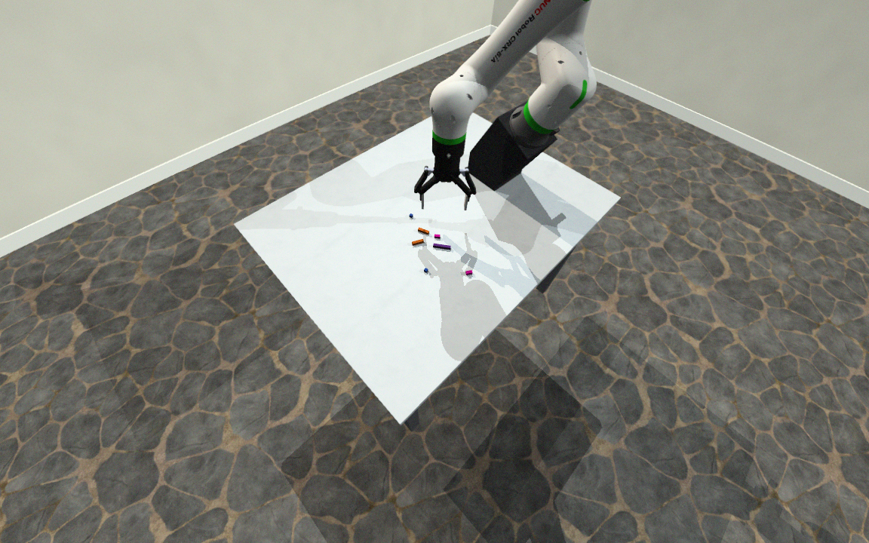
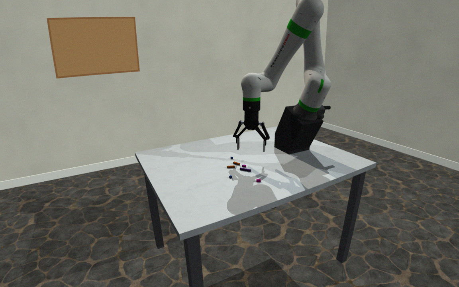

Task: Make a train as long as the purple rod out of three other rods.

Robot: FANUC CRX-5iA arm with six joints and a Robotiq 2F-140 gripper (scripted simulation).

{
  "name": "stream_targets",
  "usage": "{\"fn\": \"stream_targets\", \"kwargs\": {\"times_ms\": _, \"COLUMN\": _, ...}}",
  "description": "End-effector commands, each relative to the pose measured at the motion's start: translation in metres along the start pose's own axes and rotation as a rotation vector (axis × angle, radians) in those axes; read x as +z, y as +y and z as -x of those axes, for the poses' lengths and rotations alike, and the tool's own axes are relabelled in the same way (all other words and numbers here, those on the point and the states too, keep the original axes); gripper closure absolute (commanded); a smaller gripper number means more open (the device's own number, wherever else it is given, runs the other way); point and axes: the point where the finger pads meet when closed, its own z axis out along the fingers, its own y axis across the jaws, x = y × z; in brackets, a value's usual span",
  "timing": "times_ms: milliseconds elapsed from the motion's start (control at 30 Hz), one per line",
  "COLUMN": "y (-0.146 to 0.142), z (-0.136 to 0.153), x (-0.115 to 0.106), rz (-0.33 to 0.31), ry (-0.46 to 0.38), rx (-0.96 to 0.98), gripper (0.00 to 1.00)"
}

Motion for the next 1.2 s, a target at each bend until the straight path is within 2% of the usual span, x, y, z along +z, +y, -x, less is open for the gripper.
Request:
{"fn": "stream_targets", "kwargs": {"times_ms": 0, "y": 0.0, "z": 0.0, "x": 0.0, "rz": 0.0, "ry": 0.0, "rx": 0.0, "gripper": 0.0}}
{"fn": "stream_targets", "kwargs": {"times_ms": 1033, "y": 0.0, "z": 0.0, "x": 0.0, "rz": 0.0, "ry": 0.0, "rx": 0.0, "gripper": 0.0}}
{"fn": "stream_targets", "kwargs": {"times_ms": 1167, "y": 0.013, "z": -0.011, "x": -0.001, "rz": 0.001, "ry": 0.0, "rx": 0.0, "gripper": 0.0}}
